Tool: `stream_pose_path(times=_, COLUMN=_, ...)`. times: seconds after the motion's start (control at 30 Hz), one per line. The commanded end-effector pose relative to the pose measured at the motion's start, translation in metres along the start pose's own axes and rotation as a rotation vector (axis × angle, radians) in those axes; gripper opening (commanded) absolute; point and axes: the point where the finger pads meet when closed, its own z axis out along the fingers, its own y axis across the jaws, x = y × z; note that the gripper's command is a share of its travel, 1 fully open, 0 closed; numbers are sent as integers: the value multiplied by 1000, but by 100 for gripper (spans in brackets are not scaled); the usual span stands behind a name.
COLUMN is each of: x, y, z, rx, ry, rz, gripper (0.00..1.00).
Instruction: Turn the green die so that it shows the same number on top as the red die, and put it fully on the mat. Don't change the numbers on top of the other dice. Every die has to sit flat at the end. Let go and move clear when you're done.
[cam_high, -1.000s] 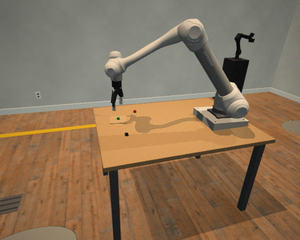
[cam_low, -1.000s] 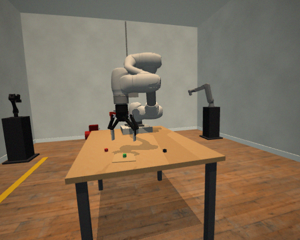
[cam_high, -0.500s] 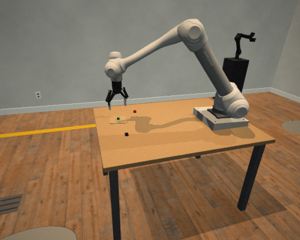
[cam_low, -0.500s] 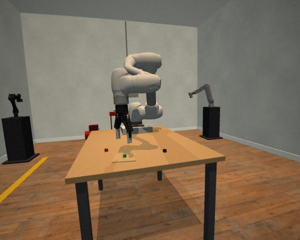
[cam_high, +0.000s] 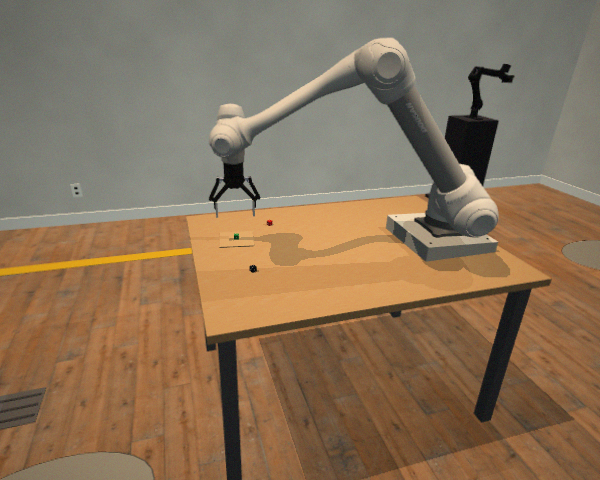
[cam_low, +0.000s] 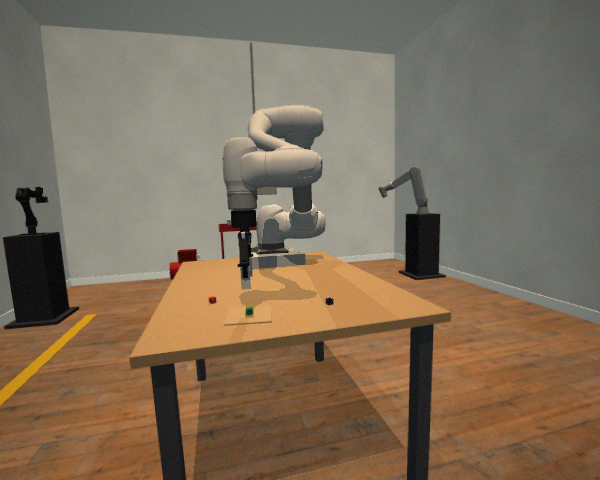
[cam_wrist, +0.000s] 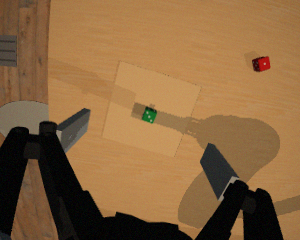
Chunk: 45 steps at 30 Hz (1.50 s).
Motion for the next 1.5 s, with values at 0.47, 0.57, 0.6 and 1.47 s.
stream_pose_path(times=0.47, x=0, y=0, z=0, rx=0, ry=3, rz=83, gripper=29)
stream_pose_path(times=0.57, x=0, y=0, z=0, rx=0, ry=3, rz=83, gripper=29)
stream_pose_path(times=0.6, x=0, y=0, z=0, rx=0, ry=3, rz=83, gripper=29)
stream_pose_path(times=1.47, x=0, y=0, z=0, rx=0, ry=3, rz=83, gripper=29)
